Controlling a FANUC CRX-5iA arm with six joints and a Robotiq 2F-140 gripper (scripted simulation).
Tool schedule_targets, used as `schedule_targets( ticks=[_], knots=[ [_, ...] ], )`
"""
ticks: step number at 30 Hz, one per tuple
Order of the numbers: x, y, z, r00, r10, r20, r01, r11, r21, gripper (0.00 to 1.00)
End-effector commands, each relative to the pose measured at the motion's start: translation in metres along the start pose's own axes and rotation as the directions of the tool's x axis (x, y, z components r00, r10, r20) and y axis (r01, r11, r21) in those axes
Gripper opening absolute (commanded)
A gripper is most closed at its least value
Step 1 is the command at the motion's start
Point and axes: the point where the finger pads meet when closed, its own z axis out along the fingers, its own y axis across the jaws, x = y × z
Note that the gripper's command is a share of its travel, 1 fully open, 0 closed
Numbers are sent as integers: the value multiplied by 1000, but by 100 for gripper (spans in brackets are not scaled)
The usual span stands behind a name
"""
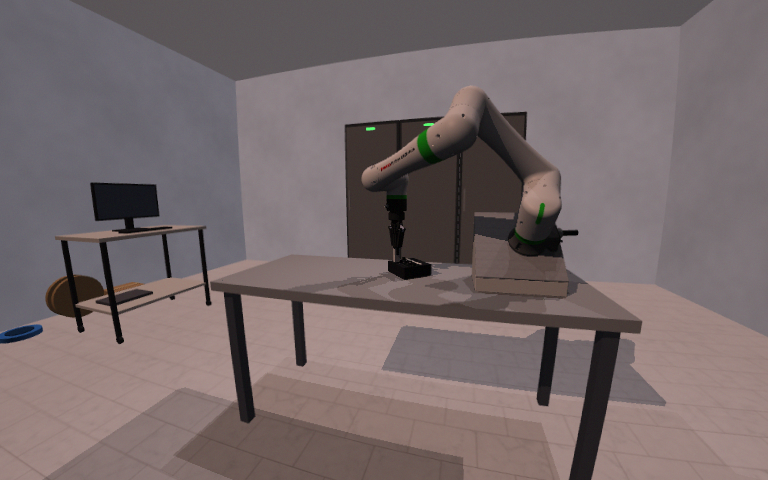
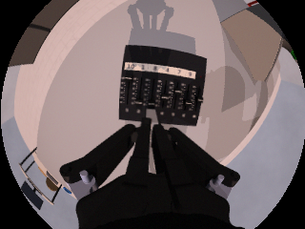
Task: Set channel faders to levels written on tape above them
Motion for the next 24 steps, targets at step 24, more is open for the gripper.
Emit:
schedule_targets(
  ticks=[24],
  knots=[
    [5,0,0,1000,0,0,0,1000,0,0]
  ],
)
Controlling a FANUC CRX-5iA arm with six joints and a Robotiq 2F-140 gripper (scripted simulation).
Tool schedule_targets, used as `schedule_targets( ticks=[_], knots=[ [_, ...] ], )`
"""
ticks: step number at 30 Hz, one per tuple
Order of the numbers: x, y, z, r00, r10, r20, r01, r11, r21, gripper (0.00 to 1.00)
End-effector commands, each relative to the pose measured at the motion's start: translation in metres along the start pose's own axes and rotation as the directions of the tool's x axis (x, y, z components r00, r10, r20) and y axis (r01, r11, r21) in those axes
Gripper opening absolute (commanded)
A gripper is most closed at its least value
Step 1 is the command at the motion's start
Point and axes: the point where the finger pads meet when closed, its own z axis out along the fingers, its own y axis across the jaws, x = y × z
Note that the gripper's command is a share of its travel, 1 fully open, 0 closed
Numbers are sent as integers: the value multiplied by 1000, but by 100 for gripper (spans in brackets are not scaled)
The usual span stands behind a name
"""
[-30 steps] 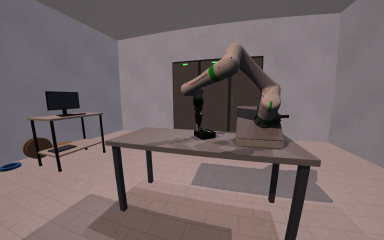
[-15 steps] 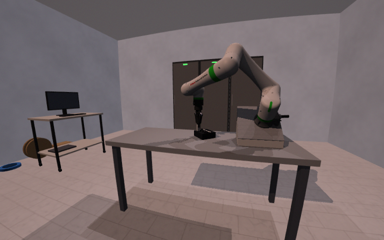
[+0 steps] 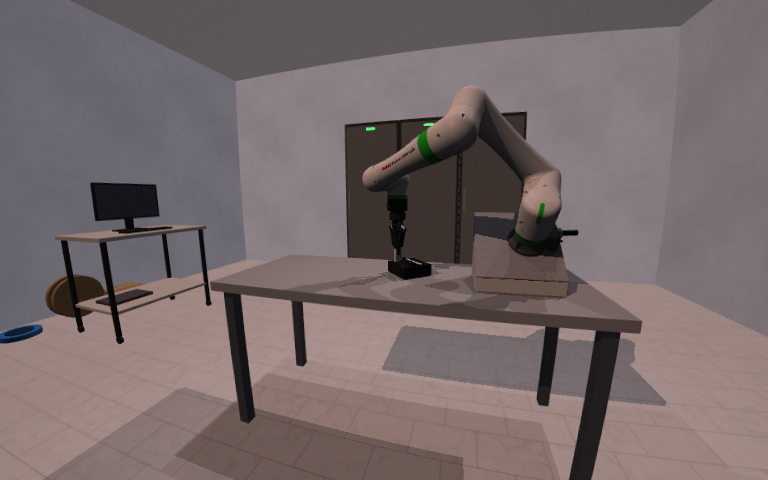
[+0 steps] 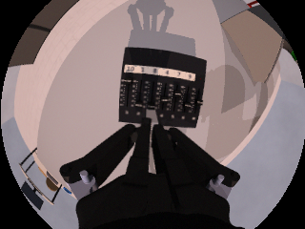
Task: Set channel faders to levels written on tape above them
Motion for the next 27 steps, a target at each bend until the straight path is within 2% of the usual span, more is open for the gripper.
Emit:
schedule_targets(
  ticks=[1,27],
  knots=[
    [1,0,0,1000,0,0,0,1000,0,0],
    [13,0,0,1000,0,0,0,1000,0,0]
  ],
)
